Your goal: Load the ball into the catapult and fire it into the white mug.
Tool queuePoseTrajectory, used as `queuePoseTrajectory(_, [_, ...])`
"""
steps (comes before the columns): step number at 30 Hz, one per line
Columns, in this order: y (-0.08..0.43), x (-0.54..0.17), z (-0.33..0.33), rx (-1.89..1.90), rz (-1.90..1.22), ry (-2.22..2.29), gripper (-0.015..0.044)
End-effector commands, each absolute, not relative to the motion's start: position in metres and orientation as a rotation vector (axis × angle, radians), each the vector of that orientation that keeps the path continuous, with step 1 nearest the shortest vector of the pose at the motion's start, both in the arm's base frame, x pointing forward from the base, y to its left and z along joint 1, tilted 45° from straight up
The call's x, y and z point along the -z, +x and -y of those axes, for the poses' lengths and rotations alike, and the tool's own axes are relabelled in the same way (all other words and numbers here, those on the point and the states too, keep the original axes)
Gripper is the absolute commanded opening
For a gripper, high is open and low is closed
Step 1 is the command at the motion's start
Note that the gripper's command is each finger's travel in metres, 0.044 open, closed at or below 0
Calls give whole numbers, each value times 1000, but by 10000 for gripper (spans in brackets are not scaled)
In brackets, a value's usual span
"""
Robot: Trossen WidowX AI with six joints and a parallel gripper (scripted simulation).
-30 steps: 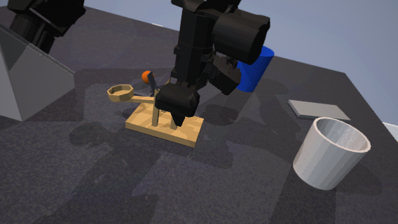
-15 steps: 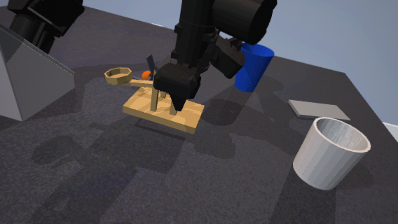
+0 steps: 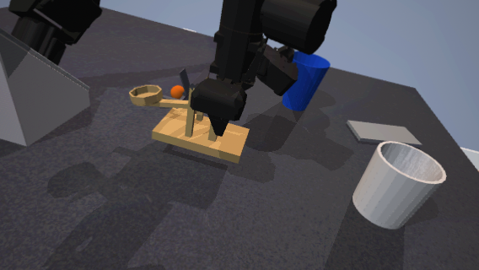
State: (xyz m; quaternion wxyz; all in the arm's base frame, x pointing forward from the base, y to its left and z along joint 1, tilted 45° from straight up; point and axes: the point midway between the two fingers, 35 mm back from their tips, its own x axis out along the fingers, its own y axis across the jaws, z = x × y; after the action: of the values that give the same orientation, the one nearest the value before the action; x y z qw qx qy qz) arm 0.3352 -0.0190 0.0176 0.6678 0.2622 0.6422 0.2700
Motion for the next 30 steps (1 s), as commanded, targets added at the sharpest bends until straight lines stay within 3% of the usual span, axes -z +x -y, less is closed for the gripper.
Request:
queuePoseTrajectory(1, [334,-13,16,-603,-1449,603,0])
queuePoseTrajectory(24, [335,3,-2,-609,-1450,596,0])
queuePoseTrajectory(30, [335,3,-2,-609,-1450,596,158])
